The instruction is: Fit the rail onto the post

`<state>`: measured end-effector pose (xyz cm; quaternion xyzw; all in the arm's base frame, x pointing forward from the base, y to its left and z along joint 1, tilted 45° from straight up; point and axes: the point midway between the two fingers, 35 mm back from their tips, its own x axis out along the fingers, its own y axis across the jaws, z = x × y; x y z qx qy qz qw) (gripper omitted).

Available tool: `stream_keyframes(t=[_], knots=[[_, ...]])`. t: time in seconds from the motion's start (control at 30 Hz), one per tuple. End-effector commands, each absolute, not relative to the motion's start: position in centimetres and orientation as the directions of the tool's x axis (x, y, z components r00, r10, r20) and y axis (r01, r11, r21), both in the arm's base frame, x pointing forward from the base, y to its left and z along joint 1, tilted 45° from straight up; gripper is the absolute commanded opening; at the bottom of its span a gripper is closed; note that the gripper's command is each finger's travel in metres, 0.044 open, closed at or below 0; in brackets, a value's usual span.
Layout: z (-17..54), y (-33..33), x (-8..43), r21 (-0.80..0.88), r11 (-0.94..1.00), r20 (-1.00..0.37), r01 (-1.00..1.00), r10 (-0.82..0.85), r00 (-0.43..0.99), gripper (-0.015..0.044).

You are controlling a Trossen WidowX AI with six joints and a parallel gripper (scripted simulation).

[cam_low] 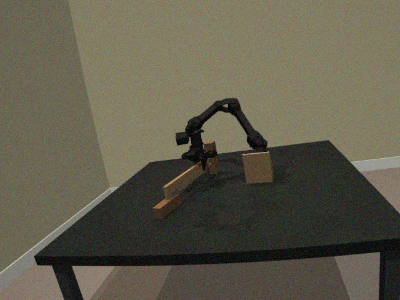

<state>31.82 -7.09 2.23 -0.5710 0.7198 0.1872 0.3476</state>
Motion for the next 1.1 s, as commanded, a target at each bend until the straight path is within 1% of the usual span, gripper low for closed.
stream_keyframes(t=[0.0, 1.07], knots=[[2.60, -7.15, 31.79, -0.129, 0.273, -0.713, -0.953, -0.693, -0.102, 0.0000], [3.15, -7.93, 31.48, -0.129, 0.273, -0.713, -0.953, -0.694, -0.102, 0.0000]])
